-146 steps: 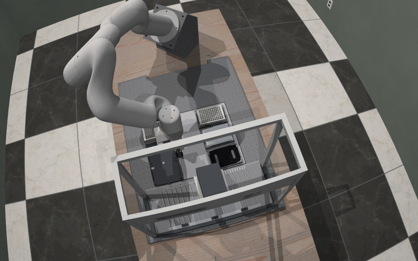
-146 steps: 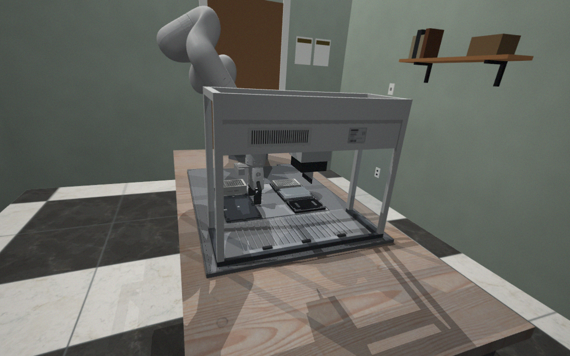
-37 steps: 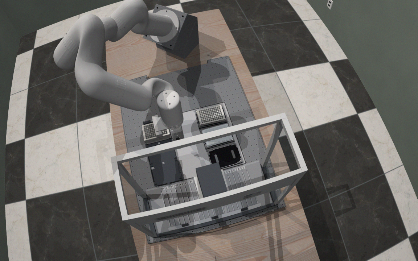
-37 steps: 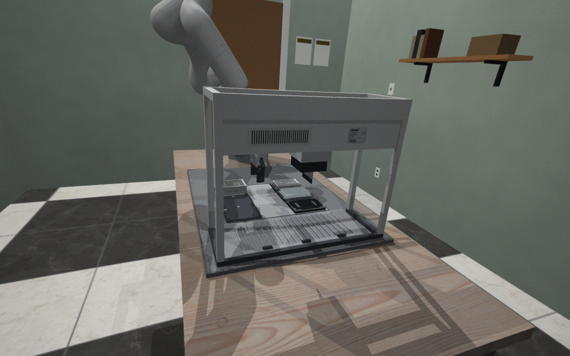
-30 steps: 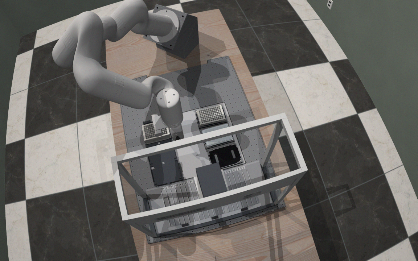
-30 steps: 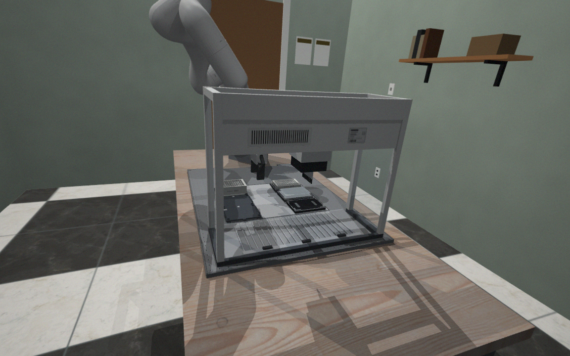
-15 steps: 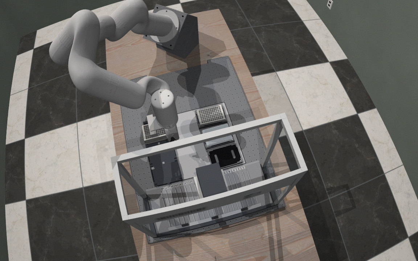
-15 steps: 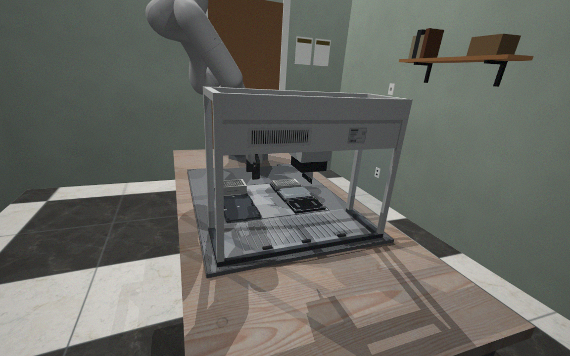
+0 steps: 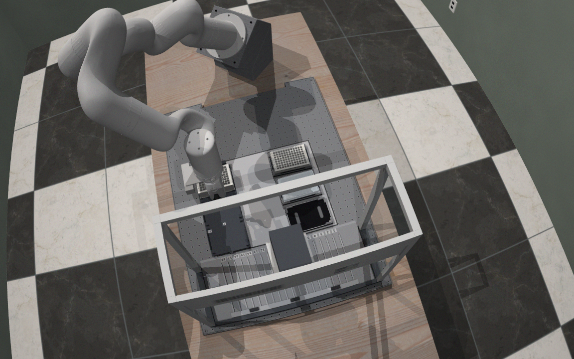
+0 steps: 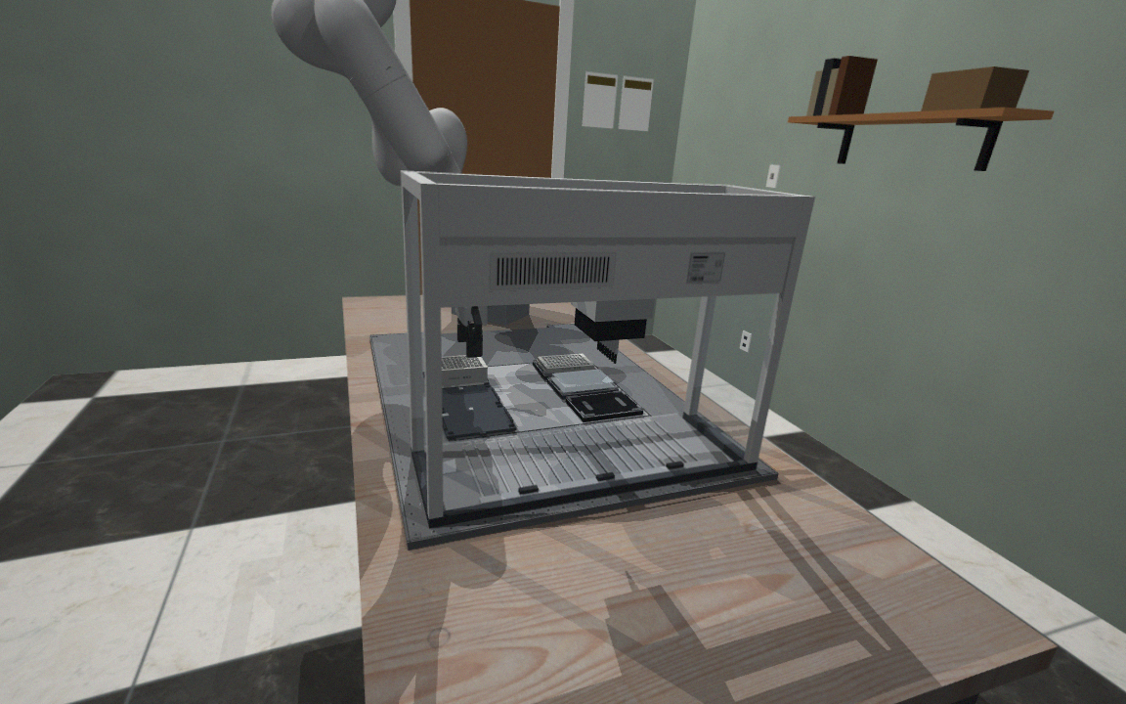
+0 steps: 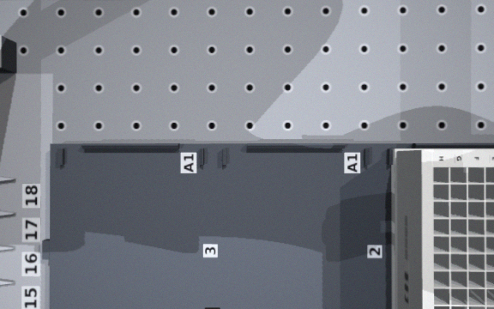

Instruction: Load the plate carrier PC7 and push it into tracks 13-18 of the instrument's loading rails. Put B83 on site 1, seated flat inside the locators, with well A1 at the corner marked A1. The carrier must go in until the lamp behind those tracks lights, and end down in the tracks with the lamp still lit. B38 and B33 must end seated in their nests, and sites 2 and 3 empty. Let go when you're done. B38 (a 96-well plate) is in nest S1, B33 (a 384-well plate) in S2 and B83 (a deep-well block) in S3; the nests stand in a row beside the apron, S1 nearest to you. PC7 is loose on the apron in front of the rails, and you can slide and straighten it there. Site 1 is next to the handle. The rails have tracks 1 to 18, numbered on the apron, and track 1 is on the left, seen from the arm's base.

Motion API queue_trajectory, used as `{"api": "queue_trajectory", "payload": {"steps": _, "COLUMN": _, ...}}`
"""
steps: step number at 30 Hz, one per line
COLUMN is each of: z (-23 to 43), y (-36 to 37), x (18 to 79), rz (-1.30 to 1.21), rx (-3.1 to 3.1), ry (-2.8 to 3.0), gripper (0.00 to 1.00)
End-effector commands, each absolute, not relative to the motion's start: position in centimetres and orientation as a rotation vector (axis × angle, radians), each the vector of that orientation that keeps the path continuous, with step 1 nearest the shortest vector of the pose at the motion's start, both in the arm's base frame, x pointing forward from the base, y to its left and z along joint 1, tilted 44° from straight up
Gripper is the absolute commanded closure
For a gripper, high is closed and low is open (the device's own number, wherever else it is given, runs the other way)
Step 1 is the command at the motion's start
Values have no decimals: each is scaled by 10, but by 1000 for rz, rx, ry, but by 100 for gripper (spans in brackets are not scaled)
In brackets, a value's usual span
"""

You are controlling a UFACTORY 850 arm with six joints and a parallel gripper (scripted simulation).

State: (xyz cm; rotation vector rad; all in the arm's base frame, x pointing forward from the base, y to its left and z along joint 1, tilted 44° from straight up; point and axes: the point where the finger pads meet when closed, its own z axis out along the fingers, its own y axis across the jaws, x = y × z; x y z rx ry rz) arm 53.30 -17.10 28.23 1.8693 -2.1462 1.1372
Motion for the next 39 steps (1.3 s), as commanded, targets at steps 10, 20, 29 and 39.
{"api": "queue_trajectory", "payload": {"steps": 10, "z": 311, "y": -217, "x": 519, "rz": 1136, "rx": 1871, "ry": -2147, "gripper": 0}}
{"api": "queue_trajectory", "payload": {"steps": 20, "z": 337, "y": -258, "x": 507, "rz": 1136, "rx": 1871, "ry": -2147, "gripper": 0}}
{"api": "queue_trajectory", "payload": {"steps": 29, "z": 340, "y": -263, "x": 505, "rz": 1136, "rx": 1871, "ry": -2147, "gripper": 0}}
{"api": "queue_trajectory", "payload": {"steps": 39, "z": 337, "y": -265, "x": 506, "rz": 1136, "rx": 1871, "ry": -2147, "gripper": 0}}
